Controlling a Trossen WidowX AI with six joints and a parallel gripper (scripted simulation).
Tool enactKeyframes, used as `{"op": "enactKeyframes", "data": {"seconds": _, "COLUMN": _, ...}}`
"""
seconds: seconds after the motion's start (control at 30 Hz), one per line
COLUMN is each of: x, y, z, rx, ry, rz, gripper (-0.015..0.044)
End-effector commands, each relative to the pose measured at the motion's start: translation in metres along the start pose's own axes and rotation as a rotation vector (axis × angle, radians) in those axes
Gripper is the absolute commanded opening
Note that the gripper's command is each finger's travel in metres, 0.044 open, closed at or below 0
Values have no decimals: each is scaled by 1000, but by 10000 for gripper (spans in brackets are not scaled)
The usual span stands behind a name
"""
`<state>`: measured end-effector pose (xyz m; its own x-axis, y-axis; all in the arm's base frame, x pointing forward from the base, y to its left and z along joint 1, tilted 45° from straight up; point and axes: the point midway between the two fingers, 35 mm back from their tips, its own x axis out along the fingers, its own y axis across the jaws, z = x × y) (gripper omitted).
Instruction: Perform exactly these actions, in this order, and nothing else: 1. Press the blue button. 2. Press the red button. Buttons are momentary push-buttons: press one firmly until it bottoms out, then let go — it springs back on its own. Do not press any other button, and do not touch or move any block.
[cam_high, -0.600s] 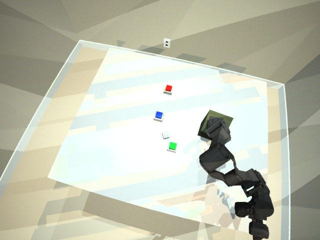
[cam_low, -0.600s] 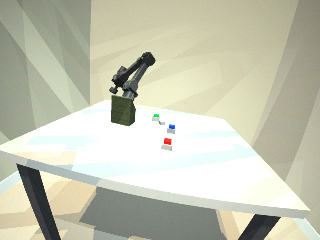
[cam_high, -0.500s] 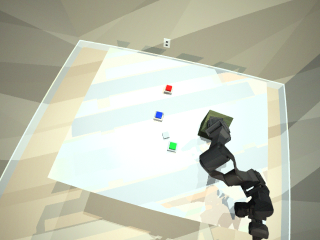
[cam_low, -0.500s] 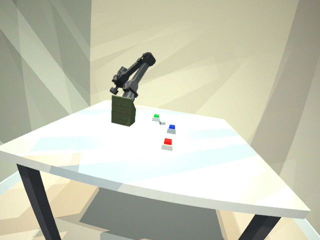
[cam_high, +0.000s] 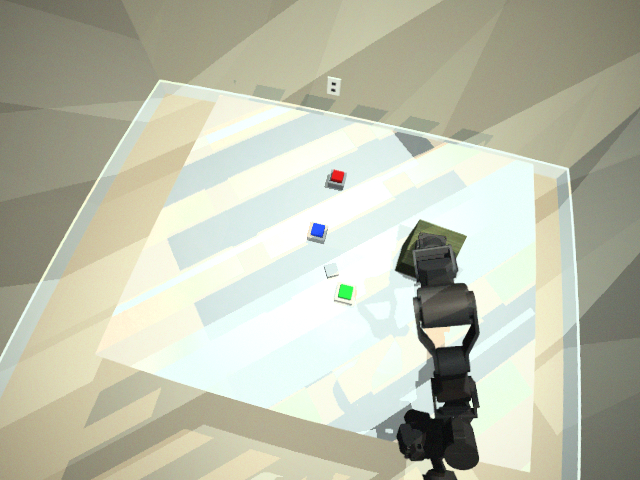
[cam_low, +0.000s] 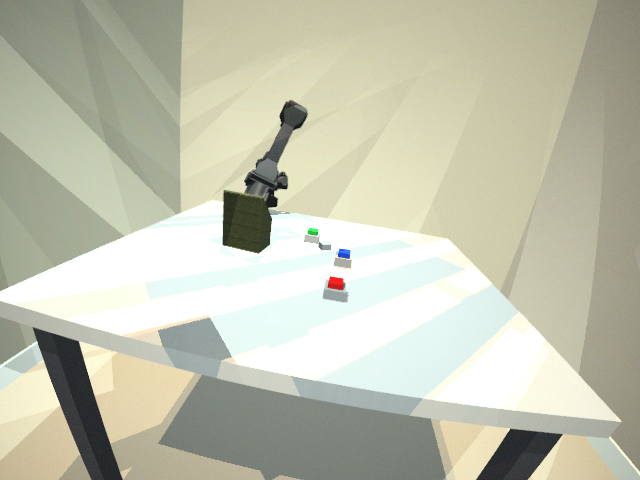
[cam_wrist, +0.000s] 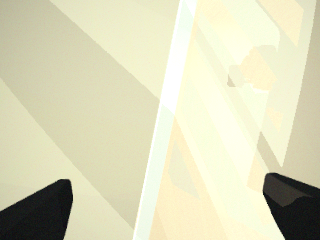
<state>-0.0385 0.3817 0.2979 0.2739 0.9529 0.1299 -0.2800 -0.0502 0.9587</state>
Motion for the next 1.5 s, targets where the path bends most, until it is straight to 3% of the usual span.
{"op": "enactKeyframes", "data": {"seconds": 0.0, "x": 21, "y": -7, "z": 59, "rx": -145, "ry": -125, "rz": -58, "gripper": 400}}
{"op": "enactKeyframes", "data": {"seconds": 0.2, "x": 33, "y": -21, "z": 151, "rx": -348, "ry": -295, "rz": -186, "gripper": 400}}
{"op": "enactKeyframes", "data": {"seconds": 0.43, "x": 37, "y": -73, "z": 224, "rx": -550, "ry": -322, "rz": -412, "gripper": 400}}
{"op": "enactKeyframes", "data": {"seconds": 0.6, "x": 19, "y": -121, "z": 291, "rx": -672, "ry": -308, "rz": -632, "gripper": 400}}
{"op": "enactKeyframes", "data": {"seconds": 1.0, "x": -88, "y": -218, "z": 414, "rx": -692, "ry": -181, "rz": -1072, "gripper": 400}}
{"op": "enactKeyframes", "data": {"seconds": 1.23, "x": -156, "y": -279, "z": 418, "rx": -520, "ry": 40, "rz": -1228, "gripper": 400}}
{"op": "enactKeyframes", "data": {"seconds": 1.47, "x": -227, "y": -316, "z": 408, "rx": -330, "ry": 228, "rz": -1265, "gripper": 400}}
